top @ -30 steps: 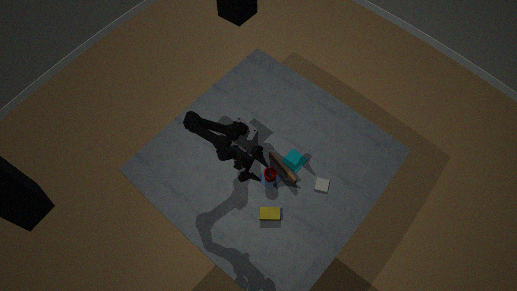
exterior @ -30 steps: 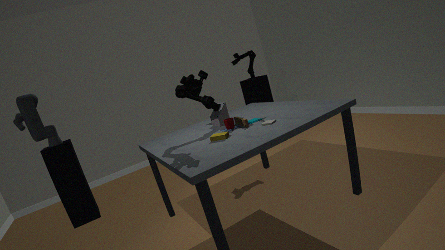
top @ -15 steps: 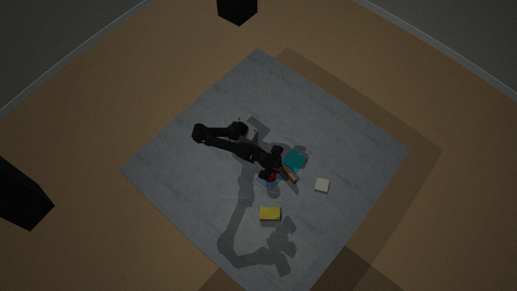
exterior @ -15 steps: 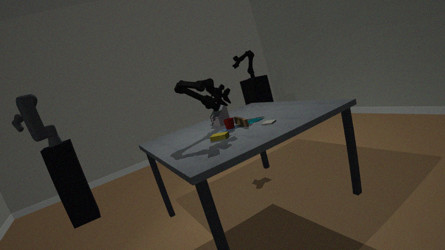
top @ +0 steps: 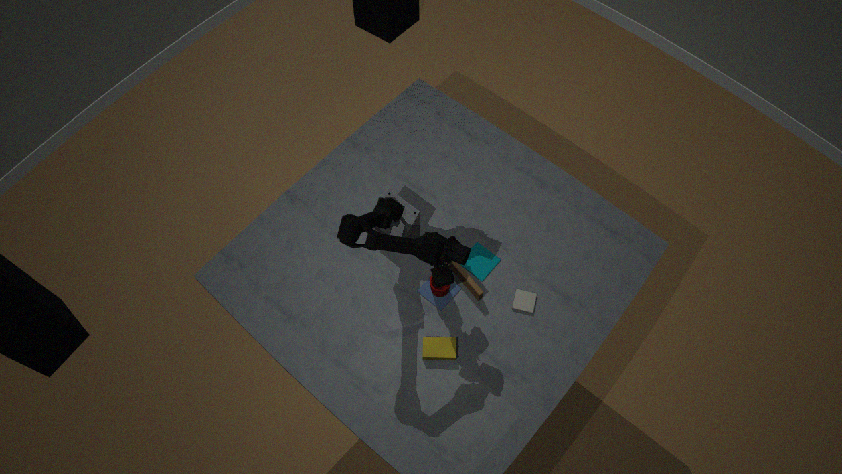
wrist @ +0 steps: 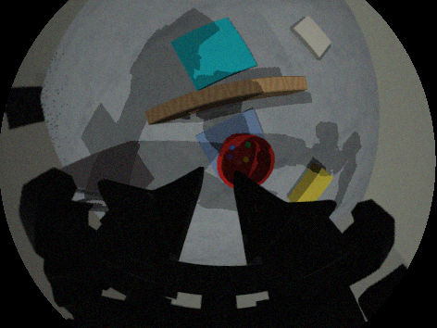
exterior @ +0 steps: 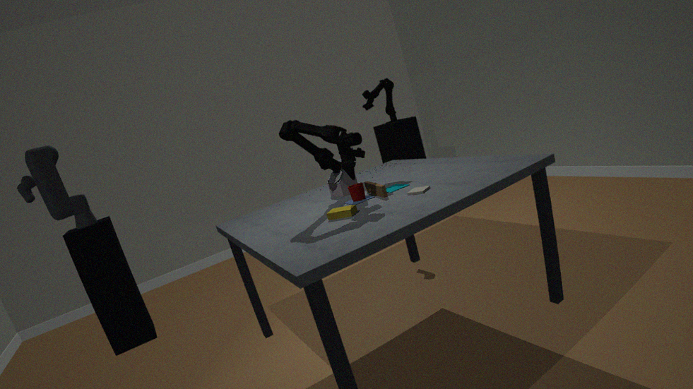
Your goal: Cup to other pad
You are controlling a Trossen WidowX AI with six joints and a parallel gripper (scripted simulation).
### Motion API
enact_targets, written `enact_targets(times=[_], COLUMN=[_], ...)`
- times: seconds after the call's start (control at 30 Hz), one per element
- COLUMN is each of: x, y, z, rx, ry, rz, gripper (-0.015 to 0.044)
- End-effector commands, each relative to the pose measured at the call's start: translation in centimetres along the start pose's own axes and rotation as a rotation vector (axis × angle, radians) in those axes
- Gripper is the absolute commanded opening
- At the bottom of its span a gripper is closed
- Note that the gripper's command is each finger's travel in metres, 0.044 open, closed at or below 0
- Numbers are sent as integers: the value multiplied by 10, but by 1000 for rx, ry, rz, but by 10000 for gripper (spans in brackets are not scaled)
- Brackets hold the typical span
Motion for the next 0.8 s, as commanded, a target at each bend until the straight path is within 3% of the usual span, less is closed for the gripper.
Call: enact_targets(times=[0.0,0.77], x=[1,2], y=[-1,28], z=[-1,-3], rx=[-3,-3], ry=[-50,-50], rz=[30,28], gripper=[148,148])
Point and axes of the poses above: the point midway between the two fingers, 35 mm back from their tips, its own y axis out along the fingers, its own z axis across the jaws, x = y × z, the point moved 4 cm from there along -y, back along the fingers, and after that the axes turned 3 degrees about -y, right-handed, at the moved point
